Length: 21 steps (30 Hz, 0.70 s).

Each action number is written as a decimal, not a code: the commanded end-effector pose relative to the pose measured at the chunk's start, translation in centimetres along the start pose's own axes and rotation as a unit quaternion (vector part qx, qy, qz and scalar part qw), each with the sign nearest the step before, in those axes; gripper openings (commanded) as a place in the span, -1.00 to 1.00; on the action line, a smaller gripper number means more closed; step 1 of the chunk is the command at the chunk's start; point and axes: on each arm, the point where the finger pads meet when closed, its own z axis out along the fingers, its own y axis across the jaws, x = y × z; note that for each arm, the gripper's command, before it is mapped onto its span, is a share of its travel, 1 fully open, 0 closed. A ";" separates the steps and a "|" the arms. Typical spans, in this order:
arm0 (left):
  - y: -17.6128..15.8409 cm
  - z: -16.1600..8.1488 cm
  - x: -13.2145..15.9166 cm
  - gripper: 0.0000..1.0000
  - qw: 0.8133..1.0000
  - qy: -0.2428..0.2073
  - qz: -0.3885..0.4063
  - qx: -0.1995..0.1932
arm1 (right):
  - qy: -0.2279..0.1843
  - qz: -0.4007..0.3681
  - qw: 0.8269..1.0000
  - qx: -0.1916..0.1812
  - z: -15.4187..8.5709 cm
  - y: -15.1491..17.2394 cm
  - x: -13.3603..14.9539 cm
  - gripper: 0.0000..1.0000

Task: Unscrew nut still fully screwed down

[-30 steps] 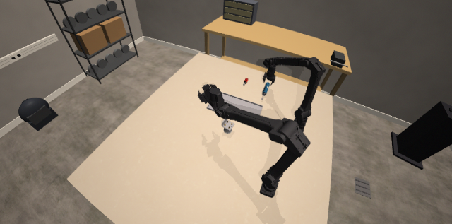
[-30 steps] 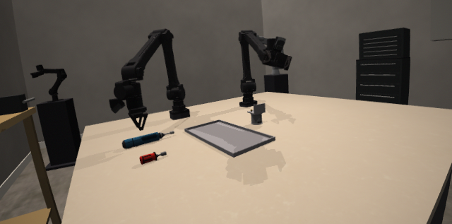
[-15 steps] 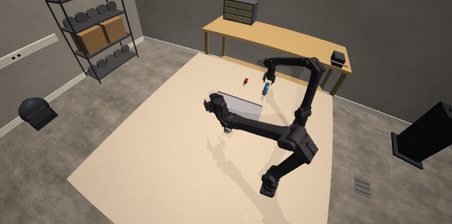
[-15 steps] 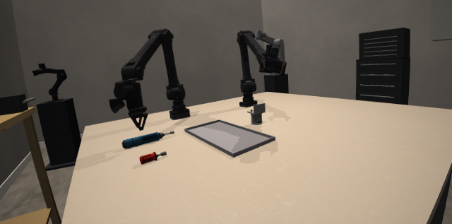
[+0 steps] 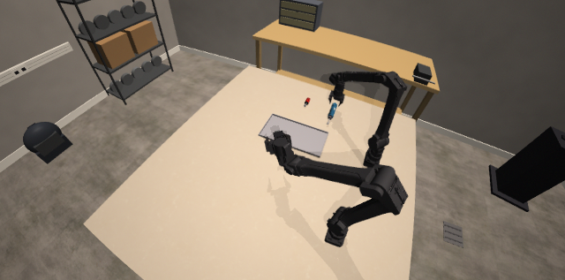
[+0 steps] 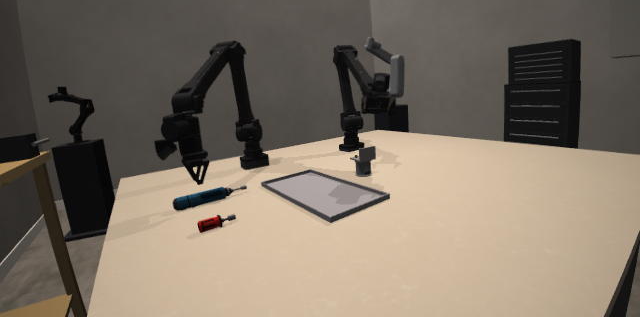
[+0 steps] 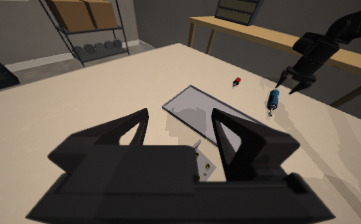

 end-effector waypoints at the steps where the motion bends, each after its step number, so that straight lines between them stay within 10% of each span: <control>1: 0.1 -1.0 -0.8 0.72 0.999 -0.017 0.033 0.001 | -0.011 0.000 1.000 -0.013 -1.1 1.0 -0.8 0.30; 12: -4.4 -6.1 5.6 0.72 0.994 0.007 0.084 0.065 | -0.011 0.000 1.000 -0.013 -1.1 1.0 -0.8 0.30; 17: -3.7 -5.4 2.6 0.72 0.993 -0.013 0.101 0.061 | -0.011 0.000 1.000 -0.013 -1.1 1.0 -0.8 0.30; 21: -4.0 -5.5 7.2 0.72 0.994 0.010 0.082 0.064 | -0.011 0.000 1.000 -0.013 -1.1 1.0 -0.8 0.30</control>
